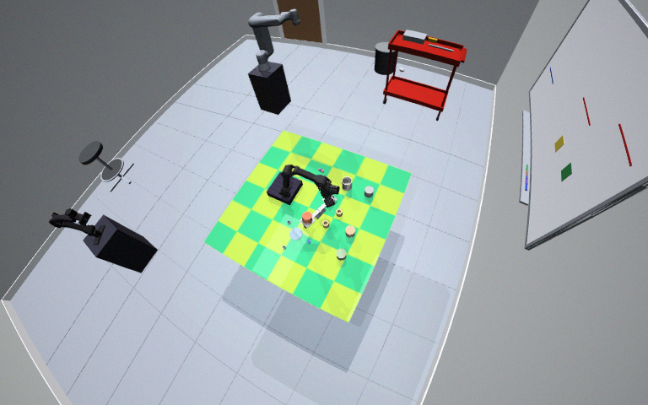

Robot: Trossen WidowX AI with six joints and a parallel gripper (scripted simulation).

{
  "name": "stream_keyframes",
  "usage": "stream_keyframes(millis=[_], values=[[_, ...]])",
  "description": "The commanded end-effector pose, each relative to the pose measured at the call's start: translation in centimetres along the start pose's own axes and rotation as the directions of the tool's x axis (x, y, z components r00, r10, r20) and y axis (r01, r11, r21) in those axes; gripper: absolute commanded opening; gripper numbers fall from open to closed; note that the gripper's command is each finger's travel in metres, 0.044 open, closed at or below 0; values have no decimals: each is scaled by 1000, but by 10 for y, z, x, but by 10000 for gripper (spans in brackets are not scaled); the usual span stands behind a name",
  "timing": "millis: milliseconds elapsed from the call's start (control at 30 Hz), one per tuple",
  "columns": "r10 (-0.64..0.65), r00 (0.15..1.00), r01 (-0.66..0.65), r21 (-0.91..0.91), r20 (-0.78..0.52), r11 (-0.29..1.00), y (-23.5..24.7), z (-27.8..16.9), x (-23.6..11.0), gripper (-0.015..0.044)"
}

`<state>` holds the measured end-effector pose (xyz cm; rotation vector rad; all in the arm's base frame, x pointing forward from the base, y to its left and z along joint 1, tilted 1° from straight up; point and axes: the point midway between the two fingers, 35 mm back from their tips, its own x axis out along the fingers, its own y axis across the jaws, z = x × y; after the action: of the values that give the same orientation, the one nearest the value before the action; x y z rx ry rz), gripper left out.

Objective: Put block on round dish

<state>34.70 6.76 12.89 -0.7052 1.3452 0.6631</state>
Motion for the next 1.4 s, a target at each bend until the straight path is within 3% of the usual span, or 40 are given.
stream_keyframes(millis=[0, 1367], values=[[-10, 1000, 10, 3, -5, 1000, -12, -13, 2, 0], [-99, 995, 99, 23, -5, 995, -104, -132, 6, 0]])
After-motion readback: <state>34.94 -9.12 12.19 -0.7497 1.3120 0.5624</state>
